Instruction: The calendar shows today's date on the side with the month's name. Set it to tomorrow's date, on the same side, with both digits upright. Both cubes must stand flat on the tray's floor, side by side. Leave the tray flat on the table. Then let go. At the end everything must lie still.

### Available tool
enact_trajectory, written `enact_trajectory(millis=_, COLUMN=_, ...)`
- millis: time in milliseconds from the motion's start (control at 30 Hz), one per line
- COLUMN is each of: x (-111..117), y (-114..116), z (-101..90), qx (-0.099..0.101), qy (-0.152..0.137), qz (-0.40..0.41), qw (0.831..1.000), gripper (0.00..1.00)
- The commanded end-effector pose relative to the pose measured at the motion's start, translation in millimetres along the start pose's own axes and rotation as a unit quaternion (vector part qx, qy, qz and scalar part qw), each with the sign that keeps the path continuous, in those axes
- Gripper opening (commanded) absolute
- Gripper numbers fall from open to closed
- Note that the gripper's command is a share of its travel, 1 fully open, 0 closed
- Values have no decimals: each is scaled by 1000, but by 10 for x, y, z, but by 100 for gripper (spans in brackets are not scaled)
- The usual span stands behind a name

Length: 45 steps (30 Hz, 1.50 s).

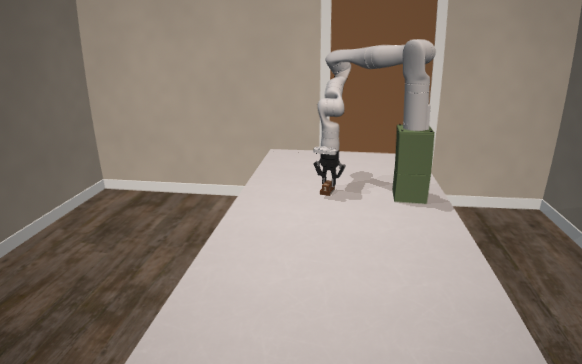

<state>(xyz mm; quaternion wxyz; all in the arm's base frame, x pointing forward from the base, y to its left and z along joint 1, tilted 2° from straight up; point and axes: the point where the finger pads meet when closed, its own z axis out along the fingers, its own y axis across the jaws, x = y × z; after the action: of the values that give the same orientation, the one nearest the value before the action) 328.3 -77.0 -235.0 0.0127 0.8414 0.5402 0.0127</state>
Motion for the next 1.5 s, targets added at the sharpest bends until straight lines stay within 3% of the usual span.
enact_trajectory(millis=0, x=0, y=6, z=-5, qx=-1, qy=0, qz=0, qw=1000, gripper=26)
enact_trajectory(millis=633, x=0, y=6, z=-5, qx=-1, qy=0, qz=0, qw=1000, gripper=26)
enact_trajectory(millis=967, x=0, y=6, z=-5, qx=-1, qy=0, qz=0, qw=1000, gripper=42)
enact_trajectory(millis=1467, x=0, y=6, z=-7, qx=-1, qy=0, qz=0, qw=1000, gripper=46)
